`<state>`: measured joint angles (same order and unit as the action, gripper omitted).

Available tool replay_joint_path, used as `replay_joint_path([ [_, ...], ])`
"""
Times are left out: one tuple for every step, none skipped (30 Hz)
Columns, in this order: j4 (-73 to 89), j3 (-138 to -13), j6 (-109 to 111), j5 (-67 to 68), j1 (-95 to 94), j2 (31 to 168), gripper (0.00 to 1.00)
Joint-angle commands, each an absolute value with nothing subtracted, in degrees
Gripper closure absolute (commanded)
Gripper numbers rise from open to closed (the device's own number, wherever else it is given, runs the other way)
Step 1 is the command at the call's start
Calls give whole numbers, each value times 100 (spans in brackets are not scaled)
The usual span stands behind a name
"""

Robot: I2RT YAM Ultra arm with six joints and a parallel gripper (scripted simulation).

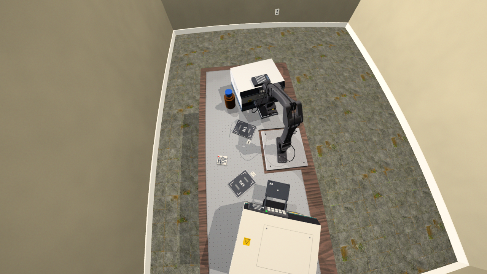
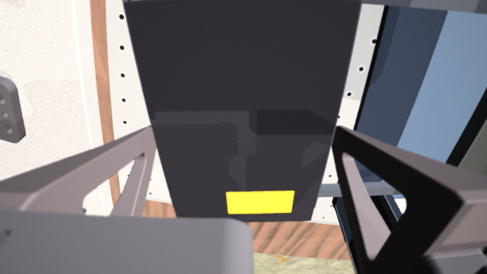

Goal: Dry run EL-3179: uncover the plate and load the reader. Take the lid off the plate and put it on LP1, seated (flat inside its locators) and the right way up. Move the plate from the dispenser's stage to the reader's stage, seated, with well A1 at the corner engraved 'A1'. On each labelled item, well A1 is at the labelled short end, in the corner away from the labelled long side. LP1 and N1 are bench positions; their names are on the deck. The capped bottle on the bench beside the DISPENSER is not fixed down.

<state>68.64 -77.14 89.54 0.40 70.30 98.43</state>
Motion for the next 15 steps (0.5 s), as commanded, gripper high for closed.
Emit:
replay_joint_path([
  [6861, -7739, 8966, -9, 7028, 9812, 3],
  [6861, -7739, 8966, -9, 7028, 9812, 3],
  [6861, -7739, 8966, -9, 7028, 9812, 4],
  [6861, -7739, 8966, -9, 7028, 9812, 4],
  [6861, -7739, 8966, -9, 7028, 9812, 5],
  [6861, -7739, 8966, -9, 7028, 9812, 6],
  [6861, -7739, 8966, -9, 7028, 9812, 6],
  [6861, -7739, 8966, -9, 7028, 9812, 7],
  [6861, -7739, 8966, -9, 7028, 9812, 8],
  [6861, -7739, 8966, -9, 7028, 9812, 8],
  [6861, -7739, 8966, -9, 7028, 9812, 9],
  [6861, -7739, 8966, -9, 7028, 9812, 10],
  [6861, -7739, 8966, -9, 7028, 9812, 10],
  [6861, -7739, 8966, -9, 7028, 9812, 11],
  [6861, -7739, 8966, -9, 7028, 9812, 12],
])
